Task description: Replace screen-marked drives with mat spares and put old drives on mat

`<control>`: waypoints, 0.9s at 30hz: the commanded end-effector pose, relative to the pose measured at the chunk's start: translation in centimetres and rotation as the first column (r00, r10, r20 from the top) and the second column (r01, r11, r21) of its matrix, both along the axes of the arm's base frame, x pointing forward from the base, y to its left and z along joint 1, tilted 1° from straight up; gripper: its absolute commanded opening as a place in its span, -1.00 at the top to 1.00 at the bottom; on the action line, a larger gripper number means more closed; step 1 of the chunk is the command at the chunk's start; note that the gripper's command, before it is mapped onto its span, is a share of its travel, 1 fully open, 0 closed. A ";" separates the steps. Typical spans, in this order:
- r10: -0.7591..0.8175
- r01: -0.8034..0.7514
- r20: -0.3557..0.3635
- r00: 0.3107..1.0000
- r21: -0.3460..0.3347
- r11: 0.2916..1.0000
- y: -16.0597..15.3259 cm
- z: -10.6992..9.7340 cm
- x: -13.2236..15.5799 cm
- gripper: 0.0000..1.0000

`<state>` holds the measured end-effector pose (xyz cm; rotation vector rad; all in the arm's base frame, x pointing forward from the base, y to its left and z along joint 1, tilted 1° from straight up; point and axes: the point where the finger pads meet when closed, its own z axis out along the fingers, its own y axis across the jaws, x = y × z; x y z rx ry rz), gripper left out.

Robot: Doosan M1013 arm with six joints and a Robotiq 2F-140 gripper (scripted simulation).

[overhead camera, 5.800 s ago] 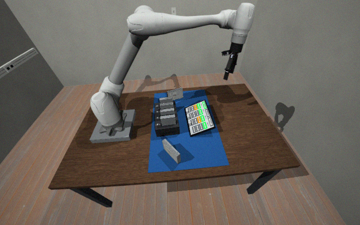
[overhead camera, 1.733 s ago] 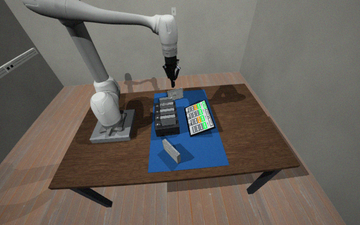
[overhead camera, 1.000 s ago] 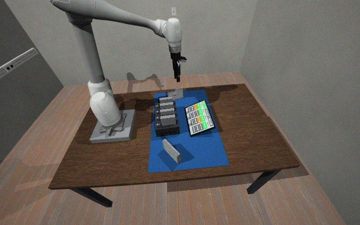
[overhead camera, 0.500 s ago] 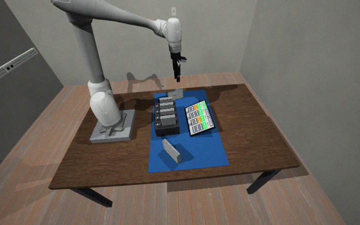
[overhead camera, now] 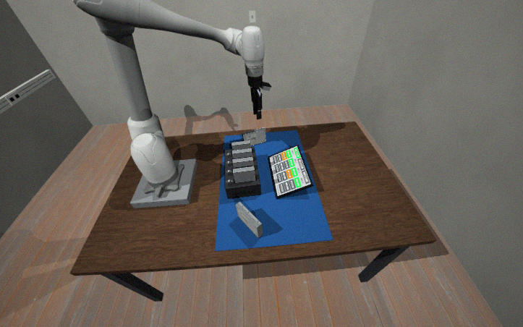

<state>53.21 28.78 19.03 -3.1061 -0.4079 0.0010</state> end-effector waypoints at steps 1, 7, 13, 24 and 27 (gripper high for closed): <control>0.000 0.000 0.001 1.000 0.001 1.000 0.0 0.0 0.0 0.20; 0.000 0.000 0.001 1.000 0.001 1.000 0.0 -0.3 0.0 0.20; 0.000 0.000 0.001 1.000 0.001 1.000 0.0 -0.7 0.0 0.20; 0.000 0.000 0.001 1.000 0.001 1.000 0.1 -3.1 0.0 0.20; 0.000 0.000 0.001 1.000 0.001 1.000 0.1 -3.9 0.0 0.20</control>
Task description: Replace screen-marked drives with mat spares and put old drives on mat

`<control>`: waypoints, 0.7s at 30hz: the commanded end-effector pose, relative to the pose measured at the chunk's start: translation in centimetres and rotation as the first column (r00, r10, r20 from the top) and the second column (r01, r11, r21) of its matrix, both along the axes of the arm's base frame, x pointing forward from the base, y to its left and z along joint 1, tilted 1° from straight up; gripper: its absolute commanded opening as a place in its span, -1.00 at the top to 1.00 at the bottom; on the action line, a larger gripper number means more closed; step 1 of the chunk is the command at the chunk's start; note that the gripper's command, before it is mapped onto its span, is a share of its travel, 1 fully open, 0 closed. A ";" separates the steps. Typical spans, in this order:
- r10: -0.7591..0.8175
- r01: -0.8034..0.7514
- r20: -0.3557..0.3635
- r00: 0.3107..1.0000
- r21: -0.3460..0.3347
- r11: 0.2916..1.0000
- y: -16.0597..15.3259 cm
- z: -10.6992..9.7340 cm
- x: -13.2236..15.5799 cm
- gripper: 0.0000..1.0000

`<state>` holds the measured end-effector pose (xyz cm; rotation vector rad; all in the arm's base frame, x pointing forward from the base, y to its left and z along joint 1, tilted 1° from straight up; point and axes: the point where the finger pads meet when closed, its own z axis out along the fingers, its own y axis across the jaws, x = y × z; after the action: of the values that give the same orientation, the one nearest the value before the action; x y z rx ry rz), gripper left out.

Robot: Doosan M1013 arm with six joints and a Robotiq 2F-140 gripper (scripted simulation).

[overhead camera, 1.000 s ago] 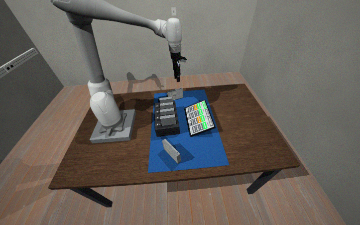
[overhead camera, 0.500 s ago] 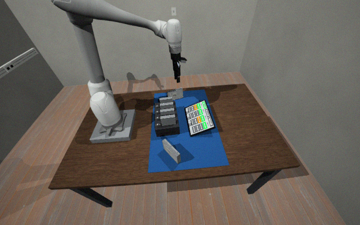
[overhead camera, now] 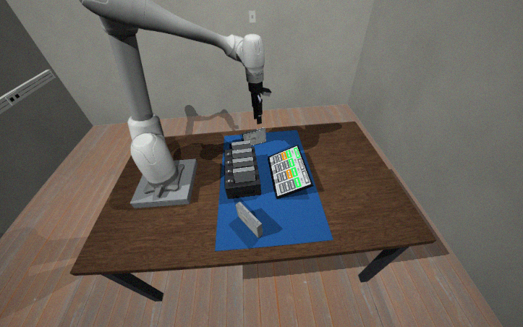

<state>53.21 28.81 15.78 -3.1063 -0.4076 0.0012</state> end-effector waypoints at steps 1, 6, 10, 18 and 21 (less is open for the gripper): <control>0.000 0.000 0.001 1.000 0.001 1.000 0.0 -0.9 0.0 0.20; 0.000 0.000 0.001 1.000 0.001 1.000 0.1 -1.8 0.0 0.20; 0.000 0.000 0.001 1.000 0.001 1.000 0.1 -2.9 0.0 0.20; 0.000 0.000 0.001 1.000 0.001 1.000 0.1 -4.6 0.0 0.20; 0.000 0.000 0.001 1.000 0.001 1.000 0.1 -4.8 0.0 0.20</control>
<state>53.20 28.87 11.20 -3.1063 -0.4077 0.0012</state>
